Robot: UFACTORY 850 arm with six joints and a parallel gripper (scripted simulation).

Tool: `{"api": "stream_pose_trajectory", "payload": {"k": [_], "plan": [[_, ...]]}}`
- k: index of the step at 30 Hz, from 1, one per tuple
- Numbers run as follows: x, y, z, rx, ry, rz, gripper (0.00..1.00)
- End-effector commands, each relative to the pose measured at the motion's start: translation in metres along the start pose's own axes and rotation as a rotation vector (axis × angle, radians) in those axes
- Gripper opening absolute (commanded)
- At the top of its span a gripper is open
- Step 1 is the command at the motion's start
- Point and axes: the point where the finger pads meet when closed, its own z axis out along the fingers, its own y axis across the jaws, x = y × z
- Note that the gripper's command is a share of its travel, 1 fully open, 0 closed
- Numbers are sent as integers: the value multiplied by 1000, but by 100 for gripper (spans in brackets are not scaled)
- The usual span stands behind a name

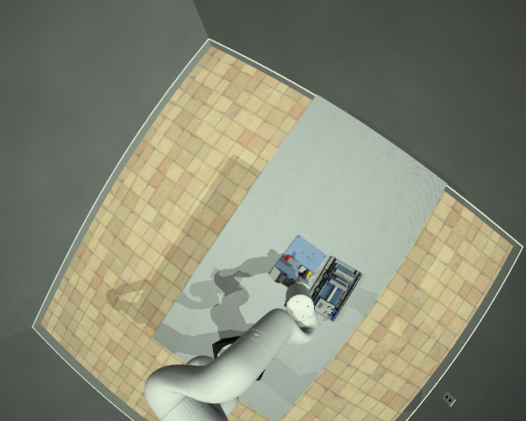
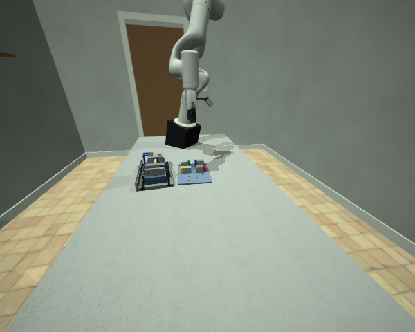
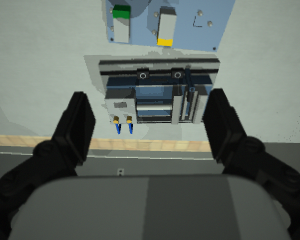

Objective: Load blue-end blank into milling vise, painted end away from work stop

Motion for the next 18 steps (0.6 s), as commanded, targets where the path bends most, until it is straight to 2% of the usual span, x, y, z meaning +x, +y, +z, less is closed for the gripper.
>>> {"api": "stream_pose_trajectory", "payload": {"k": [1, 8, 18], "plan": [[0, 1, -1, -6, 5, -118, 100], [0, 1, -1, -6, 5, -118, 100], [0, 1, -1, -5, 6, 111, 100]]}}
